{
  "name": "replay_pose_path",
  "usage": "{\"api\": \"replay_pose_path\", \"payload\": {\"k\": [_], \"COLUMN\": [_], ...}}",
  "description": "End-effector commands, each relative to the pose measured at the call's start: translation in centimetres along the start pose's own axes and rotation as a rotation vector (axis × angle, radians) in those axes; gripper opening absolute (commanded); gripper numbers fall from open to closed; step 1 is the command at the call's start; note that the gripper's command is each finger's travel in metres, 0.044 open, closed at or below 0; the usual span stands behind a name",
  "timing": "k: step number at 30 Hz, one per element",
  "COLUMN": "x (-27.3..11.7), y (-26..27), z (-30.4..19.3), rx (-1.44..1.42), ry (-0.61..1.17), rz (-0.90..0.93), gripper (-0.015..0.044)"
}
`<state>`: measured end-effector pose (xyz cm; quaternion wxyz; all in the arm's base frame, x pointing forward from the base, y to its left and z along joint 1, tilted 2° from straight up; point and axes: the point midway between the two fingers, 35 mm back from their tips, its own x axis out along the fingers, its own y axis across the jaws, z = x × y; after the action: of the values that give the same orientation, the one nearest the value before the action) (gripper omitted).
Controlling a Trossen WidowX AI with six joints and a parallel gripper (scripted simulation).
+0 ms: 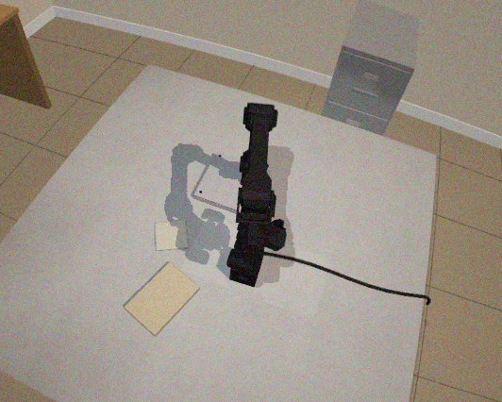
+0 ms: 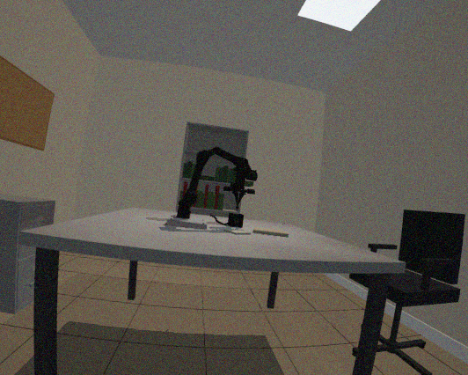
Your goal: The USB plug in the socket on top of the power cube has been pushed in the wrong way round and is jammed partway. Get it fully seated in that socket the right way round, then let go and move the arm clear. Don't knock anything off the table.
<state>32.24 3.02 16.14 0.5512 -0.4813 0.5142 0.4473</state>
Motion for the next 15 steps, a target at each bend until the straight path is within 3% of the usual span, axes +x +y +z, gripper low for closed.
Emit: {"api": "replay_pose_path", "payload": {"k": [1, 15], "x": [0.02, 0.15], "y": [0.00, 0.00], "z": [0.00, 0.06], "rx": [-0.009, -0.001], "ry": [0.000, -0.010], "rz": [0.000, 0.000], "gripper": [0.0000, 0.0000]}}
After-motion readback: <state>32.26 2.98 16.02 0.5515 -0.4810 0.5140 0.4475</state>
